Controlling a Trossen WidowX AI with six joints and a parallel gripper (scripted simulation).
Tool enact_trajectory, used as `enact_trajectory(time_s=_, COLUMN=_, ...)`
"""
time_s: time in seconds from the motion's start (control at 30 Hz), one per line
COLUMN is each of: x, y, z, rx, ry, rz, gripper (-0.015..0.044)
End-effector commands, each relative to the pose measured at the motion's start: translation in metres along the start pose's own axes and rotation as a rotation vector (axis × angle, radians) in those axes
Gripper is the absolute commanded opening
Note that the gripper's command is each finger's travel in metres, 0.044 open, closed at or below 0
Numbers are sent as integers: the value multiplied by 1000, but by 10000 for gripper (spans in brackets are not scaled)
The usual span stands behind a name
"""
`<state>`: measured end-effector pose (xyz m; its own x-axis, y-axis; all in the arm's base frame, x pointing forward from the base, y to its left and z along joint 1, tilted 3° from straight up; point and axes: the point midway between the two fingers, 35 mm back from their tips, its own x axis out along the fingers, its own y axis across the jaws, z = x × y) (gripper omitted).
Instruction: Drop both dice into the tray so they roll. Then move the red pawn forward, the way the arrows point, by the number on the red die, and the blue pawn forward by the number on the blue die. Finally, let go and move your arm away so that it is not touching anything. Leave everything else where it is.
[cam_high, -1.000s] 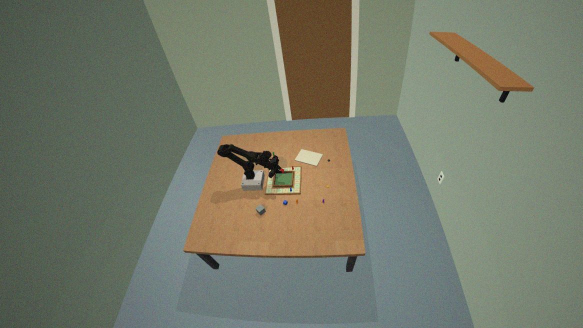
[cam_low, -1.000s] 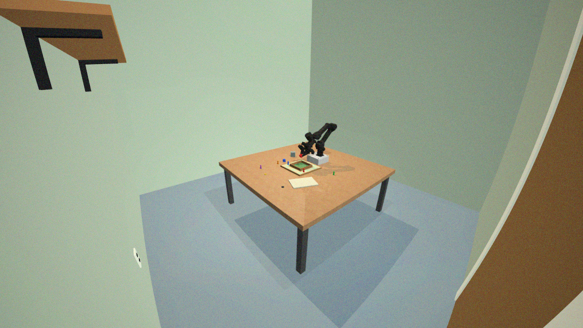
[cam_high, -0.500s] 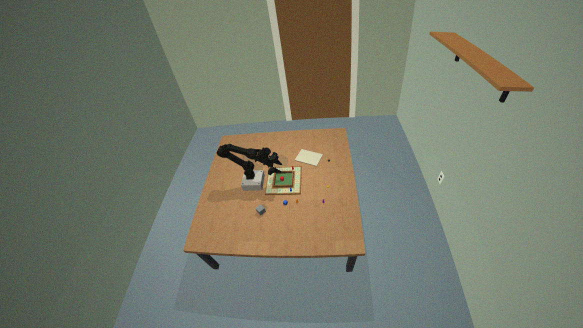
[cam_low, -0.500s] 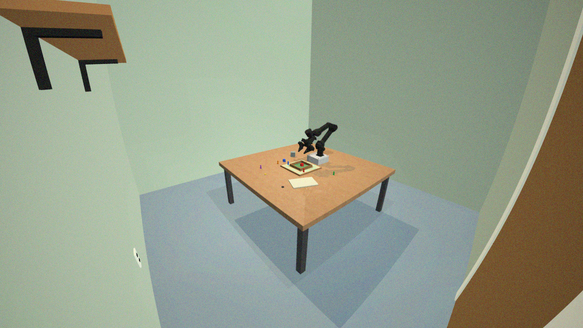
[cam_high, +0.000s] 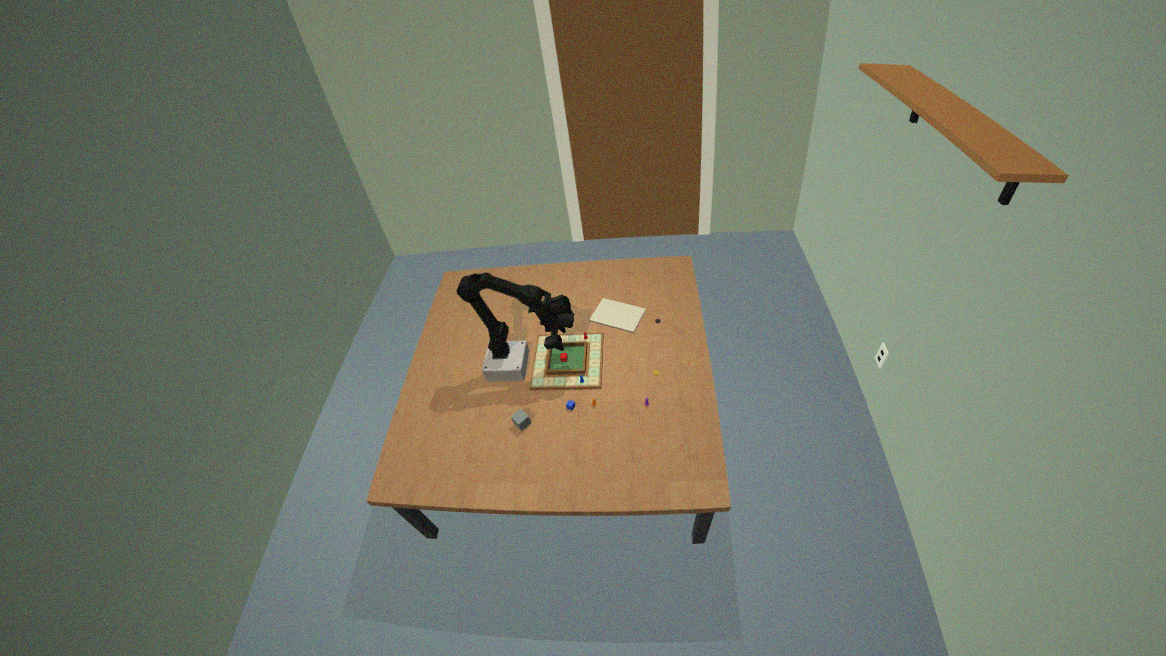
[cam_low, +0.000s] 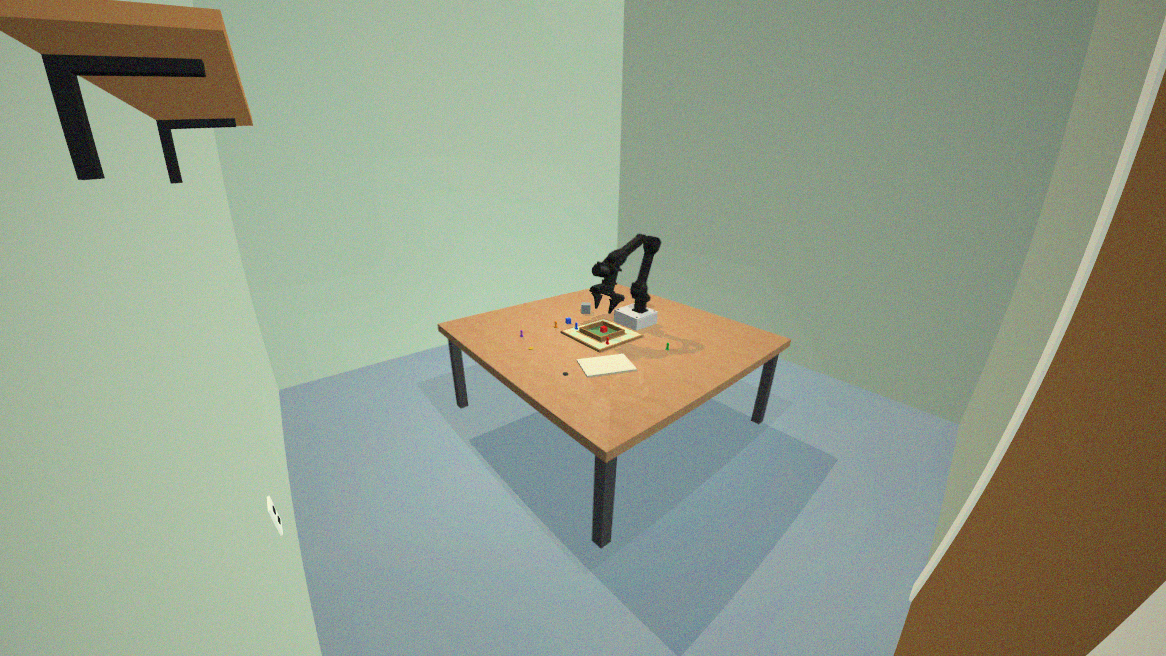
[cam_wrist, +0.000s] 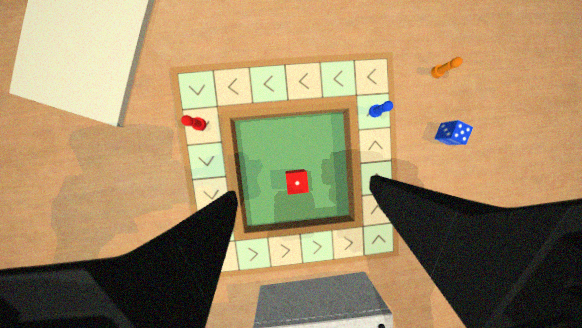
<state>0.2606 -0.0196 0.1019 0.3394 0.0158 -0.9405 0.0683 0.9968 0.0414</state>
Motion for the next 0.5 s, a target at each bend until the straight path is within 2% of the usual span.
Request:
enact_trajectory(time_s=0.0, x=9, y=0, z=2, rx=-7, ry=145, rz=-6, gripper=440)
enact_trajectory(time_s=0.1, x=15, y=0, z=2, rx=-8, ry=244, rz=-7, gripper=440)
enact_trajectory(time_s=0.2, x=13, y=0, z=2, rx=-2, ry=196, rz=-2, gripper=440)
enact_trajectory(time_s=0.4, x=22, y=-38, z=22, rx=117, ry=200, rz=-26, gripper=282)
enact_trajectory(time_s=0.47, x=27, y=-63, z=30, rx=187, ry=201, rz=-39, gripper=275)
